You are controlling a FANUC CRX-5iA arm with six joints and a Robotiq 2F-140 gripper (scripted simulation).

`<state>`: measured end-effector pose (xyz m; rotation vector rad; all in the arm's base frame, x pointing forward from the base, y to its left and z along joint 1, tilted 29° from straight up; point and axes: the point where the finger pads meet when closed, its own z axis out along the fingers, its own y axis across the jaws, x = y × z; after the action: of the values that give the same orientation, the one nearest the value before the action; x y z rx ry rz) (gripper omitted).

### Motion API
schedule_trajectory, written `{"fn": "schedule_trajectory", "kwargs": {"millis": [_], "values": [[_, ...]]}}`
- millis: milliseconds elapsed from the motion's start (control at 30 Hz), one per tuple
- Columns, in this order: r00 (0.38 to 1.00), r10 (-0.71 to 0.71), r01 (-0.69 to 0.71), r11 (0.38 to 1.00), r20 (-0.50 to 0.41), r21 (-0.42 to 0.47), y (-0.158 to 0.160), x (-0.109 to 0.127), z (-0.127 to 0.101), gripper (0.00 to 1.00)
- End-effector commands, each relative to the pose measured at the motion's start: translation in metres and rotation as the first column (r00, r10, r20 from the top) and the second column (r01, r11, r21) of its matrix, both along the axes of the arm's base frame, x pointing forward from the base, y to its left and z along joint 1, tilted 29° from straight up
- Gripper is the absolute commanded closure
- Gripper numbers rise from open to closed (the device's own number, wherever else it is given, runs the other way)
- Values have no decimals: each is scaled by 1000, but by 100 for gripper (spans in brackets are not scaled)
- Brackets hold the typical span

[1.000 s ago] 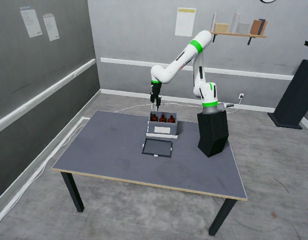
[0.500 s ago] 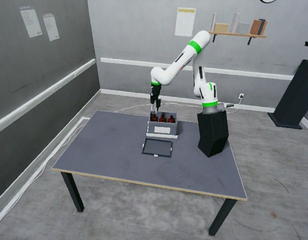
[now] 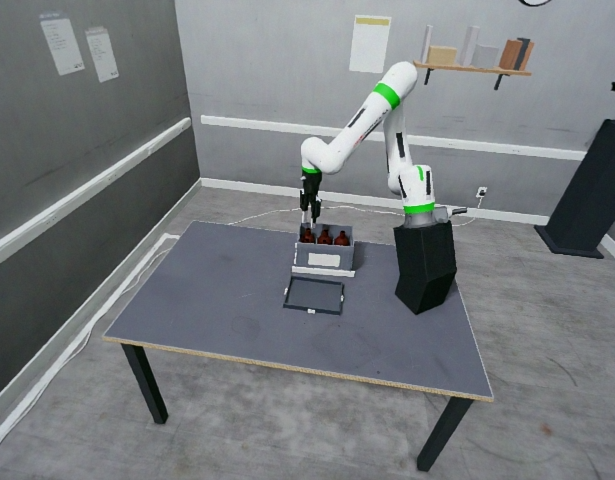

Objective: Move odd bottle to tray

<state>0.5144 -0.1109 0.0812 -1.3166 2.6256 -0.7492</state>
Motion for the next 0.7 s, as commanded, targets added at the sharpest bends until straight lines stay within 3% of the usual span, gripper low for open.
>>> {"fn": "schedule_trajectory", "kwargs": {"millis": [0,667], "values": [[1000,1,-1,1000,1,0,-1,1,-2,56],[1000,1,-1,1000,1,0,-2,3,-6,56]]}}
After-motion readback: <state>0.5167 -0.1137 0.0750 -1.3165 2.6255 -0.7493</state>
